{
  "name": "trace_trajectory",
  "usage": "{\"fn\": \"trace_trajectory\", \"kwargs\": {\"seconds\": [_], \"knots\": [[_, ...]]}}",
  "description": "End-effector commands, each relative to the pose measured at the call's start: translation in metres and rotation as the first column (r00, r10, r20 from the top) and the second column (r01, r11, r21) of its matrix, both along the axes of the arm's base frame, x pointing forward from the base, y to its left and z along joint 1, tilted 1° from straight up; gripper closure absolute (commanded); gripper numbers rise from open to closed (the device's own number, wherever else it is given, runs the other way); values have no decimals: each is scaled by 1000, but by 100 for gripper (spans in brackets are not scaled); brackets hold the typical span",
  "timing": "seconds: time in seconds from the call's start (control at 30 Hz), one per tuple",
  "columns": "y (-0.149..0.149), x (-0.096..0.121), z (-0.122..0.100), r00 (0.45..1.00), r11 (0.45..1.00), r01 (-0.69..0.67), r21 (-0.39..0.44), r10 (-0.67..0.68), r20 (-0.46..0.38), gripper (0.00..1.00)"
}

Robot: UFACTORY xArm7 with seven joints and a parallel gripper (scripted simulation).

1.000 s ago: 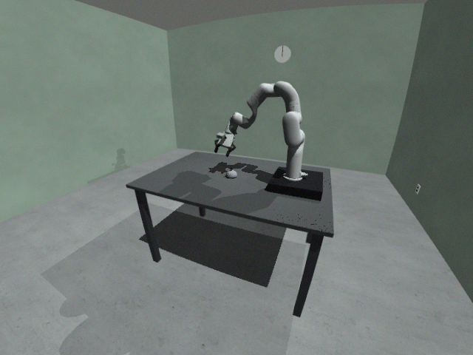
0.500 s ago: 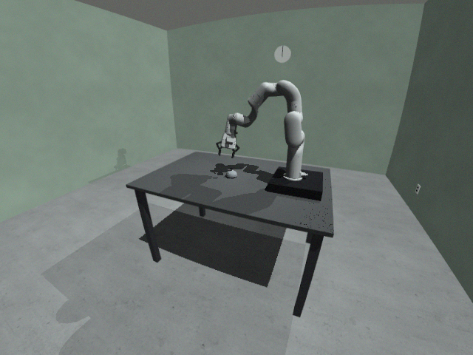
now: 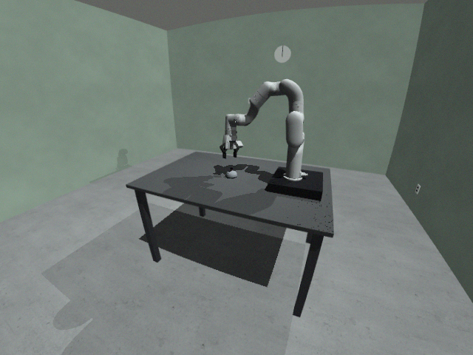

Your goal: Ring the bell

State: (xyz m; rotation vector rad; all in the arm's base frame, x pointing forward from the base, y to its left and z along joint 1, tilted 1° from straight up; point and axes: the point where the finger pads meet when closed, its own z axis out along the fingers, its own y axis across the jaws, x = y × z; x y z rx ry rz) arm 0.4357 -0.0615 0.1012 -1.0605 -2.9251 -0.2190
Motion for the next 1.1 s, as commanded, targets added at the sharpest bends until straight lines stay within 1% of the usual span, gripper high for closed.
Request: {"fn": "trace_trajectory", "kwargs": {"seconds": [0.0,0.17,0.23,0.57,0.6,1.07], "knots": [[-2,-4,1,989,987,-148,-68,149,5,0],[-3,-8,2,955,946,-296,-130,298,-9,0],[-3,-9,2,944,933,-329,-143,331,-13,0],[-4,-10,2,938,927,-345,-149,346,-16,0],[-4,-10,2,938,927,-345,-149,346,-16,100],[-4,-10,2,938,927,-345,-149,346,-16,100]]}}
